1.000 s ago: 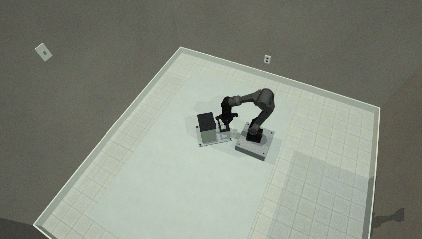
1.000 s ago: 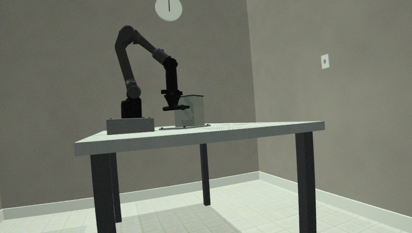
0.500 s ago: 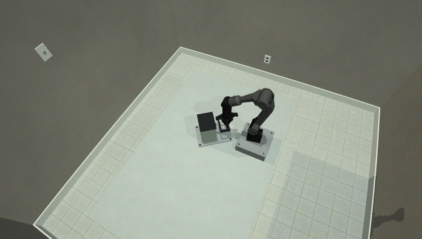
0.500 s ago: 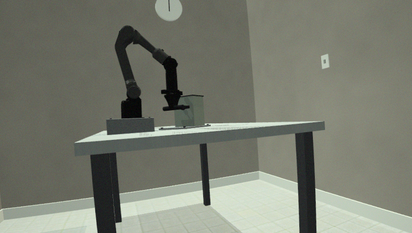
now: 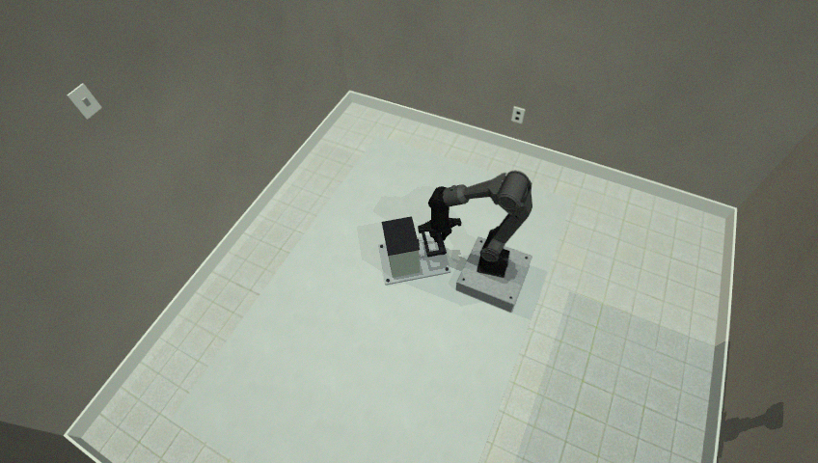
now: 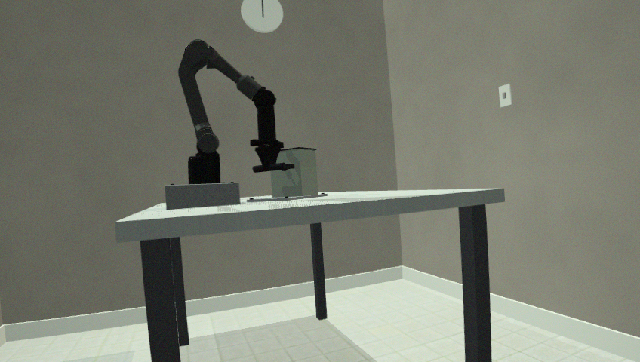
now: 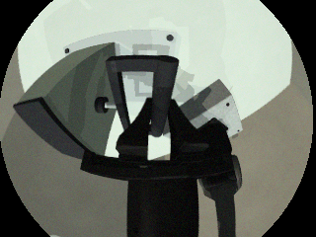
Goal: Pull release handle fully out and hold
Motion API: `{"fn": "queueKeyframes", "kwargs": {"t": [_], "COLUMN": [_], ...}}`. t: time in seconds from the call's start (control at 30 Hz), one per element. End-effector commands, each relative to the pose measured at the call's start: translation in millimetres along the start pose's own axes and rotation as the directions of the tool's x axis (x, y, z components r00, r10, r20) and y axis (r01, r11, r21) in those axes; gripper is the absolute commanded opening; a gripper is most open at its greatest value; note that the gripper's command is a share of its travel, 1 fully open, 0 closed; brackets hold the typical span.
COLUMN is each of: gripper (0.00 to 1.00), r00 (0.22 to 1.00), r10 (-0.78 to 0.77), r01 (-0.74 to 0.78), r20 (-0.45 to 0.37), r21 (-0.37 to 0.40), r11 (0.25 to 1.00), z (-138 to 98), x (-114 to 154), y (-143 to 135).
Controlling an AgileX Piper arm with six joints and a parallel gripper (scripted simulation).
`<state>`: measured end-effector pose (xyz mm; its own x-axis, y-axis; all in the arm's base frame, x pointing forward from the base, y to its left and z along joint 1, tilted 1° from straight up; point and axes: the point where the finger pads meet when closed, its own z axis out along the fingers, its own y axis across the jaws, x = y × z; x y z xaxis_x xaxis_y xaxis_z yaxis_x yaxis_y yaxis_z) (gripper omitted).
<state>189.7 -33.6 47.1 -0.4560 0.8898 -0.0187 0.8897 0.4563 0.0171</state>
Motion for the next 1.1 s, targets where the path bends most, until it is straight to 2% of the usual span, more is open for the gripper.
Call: {"fn": "queueKeyframes", "kwargs": {"t": [0.0, 0.73, 1.07], "gripper": [0.00, 0.00, 0.00], "r00": [1.000, 1.000, 1.000], "r10": [0.002, 0.001, 0.000], "r01": [-0.002, -0.001, 0.000], "r20": [0.000, 0.001, 0.000], "r21": [0.000, -0.001, 0.001], "r11": [1.000, 1.000, 1.000], "z": [0, 0, 0], "x": [0, 0, 0], "y": [0, -2, -19]}}
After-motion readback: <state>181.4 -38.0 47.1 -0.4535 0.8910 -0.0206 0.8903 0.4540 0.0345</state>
